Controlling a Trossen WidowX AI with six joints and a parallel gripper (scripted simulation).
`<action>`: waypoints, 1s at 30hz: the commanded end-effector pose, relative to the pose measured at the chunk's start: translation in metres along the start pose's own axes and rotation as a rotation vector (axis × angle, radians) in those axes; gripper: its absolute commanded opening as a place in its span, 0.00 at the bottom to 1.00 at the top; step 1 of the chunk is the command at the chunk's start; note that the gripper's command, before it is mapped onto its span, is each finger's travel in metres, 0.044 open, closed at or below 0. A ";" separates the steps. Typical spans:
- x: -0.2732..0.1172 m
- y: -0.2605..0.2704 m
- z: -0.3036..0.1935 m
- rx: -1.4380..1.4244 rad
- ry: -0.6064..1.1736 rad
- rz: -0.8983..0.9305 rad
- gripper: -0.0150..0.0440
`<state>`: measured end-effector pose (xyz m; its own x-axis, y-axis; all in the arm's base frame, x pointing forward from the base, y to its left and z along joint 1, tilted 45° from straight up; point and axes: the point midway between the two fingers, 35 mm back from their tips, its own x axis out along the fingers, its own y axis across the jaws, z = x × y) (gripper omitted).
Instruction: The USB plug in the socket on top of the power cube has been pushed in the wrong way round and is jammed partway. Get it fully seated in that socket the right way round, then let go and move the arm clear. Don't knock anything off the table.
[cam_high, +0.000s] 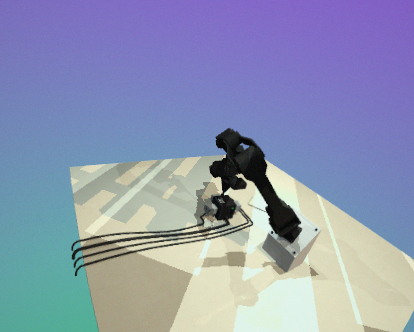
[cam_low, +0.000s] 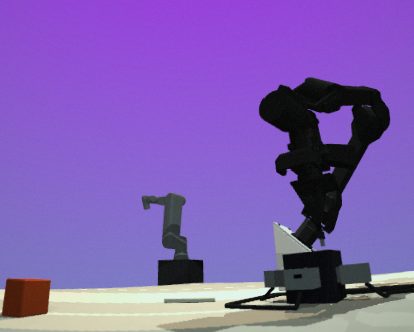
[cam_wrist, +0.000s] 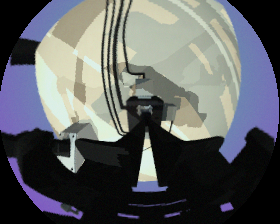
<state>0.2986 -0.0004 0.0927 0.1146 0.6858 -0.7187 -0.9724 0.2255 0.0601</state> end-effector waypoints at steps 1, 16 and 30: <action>0.002 0.001 -0.002 0.007 0.005 0.004 0.25; 0.004 0.001 -0.001 0.007 0.005 0.004 0.25; 0.005 0.001 -0.001 0.007 0.005 0.004 0.25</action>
<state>0.2989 0.0020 0.0900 0.1140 0.6849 -0.7197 -0.9724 0.2253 0.0604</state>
